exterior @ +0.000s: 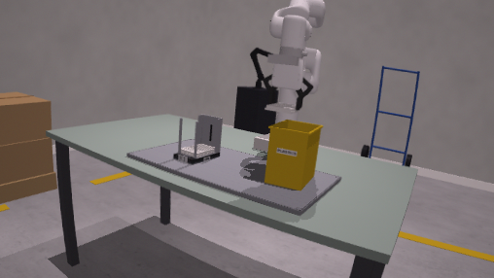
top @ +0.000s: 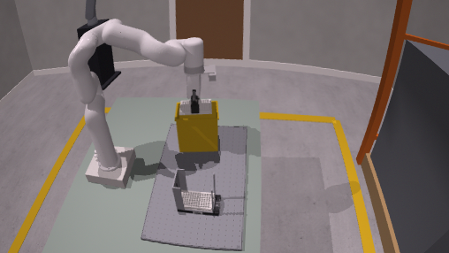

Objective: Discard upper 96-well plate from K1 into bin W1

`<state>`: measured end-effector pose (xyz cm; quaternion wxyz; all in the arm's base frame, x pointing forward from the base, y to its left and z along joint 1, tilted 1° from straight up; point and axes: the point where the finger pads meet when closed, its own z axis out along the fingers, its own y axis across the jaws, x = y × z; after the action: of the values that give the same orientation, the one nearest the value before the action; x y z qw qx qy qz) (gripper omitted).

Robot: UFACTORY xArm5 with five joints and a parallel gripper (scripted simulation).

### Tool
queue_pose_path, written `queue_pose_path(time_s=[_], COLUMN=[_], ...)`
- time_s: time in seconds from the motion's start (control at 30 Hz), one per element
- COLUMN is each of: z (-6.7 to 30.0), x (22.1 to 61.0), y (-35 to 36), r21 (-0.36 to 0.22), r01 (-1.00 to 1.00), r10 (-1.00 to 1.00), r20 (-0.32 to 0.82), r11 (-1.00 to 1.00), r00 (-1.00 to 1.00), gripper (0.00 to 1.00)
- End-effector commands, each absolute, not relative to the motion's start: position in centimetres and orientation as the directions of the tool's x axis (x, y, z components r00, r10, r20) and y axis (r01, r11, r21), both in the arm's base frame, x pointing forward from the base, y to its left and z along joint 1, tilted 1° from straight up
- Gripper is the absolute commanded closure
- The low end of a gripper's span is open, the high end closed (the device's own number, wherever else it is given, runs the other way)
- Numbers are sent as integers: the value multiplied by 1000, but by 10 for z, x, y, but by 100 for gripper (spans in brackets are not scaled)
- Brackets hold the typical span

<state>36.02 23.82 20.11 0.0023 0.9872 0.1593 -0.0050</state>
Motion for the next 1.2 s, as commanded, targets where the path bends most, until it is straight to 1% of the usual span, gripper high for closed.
queue_pose_path(time_s=[0.0,0.43,1.17], z=[202,201,201], x=[359,347,347], y=[247,288,288], r21=[2,2,2], r01=[314,314,314], r10=[314,314,314], r20=[-7,-5,-5], r11=[-950,-950,-950], r00=[950,950,950], gripper=[100,100,100])
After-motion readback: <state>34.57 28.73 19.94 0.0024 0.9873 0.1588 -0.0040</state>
